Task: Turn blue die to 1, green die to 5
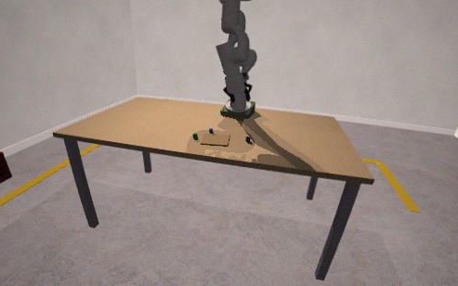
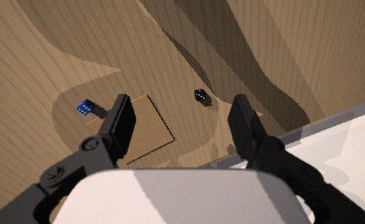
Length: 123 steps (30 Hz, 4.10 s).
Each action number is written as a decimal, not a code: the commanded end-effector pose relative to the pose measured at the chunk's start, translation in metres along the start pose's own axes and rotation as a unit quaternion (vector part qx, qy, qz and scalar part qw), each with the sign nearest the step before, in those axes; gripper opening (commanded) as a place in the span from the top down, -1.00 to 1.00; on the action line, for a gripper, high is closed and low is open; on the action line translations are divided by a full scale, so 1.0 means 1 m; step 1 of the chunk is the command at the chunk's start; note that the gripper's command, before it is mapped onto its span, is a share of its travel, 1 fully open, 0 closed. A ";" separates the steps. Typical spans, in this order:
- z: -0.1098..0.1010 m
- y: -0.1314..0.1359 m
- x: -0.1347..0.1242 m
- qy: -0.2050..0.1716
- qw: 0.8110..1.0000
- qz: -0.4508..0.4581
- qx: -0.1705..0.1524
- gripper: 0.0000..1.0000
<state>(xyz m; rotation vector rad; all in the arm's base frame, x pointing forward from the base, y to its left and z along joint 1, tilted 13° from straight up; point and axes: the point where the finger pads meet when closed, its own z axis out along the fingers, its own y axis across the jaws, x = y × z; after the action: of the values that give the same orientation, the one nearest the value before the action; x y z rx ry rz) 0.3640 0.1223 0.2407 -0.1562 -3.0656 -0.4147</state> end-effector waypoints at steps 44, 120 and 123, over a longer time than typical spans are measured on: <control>-0.023 -0.195 -0.154 -0.129 0.976 -0.114 0.133 -1.00; 0.064 -0.207 -0.154 -0.129 0.976 -0.114 0.133 -1.00; 0.066 -0.205 -0.147 -0.129 0.976 -0.114 0.133 -1.00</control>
<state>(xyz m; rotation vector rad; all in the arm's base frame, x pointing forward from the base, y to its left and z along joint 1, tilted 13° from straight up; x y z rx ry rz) 0.4936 -0.0738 0.1156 0.1677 -3.3621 0.0223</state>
